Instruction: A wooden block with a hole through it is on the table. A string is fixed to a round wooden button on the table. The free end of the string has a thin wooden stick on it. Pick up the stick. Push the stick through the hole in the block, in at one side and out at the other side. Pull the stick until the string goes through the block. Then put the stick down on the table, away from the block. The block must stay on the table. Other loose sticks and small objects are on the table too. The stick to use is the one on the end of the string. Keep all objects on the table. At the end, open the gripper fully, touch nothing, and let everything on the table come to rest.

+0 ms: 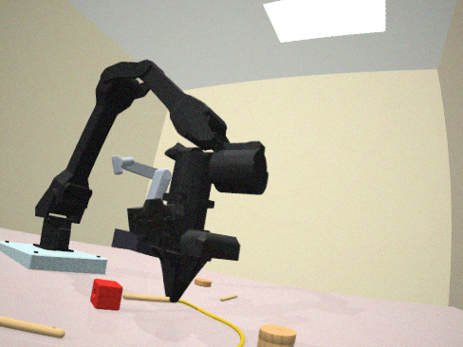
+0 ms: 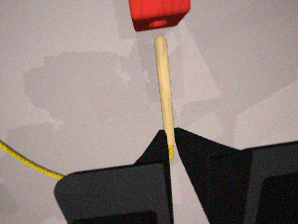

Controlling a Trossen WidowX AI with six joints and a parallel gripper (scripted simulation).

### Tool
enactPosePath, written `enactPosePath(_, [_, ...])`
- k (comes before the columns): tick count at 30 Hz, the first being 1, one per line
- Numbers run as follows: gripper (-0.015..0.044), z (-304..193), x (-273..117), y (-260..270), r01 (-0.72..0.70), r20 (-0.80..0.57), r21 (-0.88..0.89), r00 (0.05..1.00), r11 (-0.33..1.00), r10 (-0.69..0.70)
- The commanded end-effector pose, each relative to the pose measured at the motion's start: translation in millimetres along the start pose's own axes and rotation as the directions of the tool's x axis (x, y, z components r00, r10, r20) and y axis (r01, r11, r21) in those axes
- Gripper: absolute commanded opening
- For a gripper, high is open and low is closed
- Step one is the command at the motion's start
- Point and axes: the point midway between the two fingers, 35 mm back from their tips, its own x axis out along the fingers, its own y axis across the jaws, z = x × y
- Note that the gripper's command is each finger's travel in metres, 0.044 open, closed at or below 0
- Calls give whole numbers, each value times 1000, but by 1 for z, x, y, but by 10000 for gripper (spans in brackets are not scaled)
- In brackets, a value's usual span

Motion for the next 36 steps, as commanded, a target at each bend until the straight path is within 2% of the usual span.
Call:
enactPosePath(1, [0, 7, 0, 0, -4, 2, -3, 1000, 1000, 4])
enactPosePath(36, [0, 52, -1, 0, -4, 4, -3, 1000, 1000, 4])
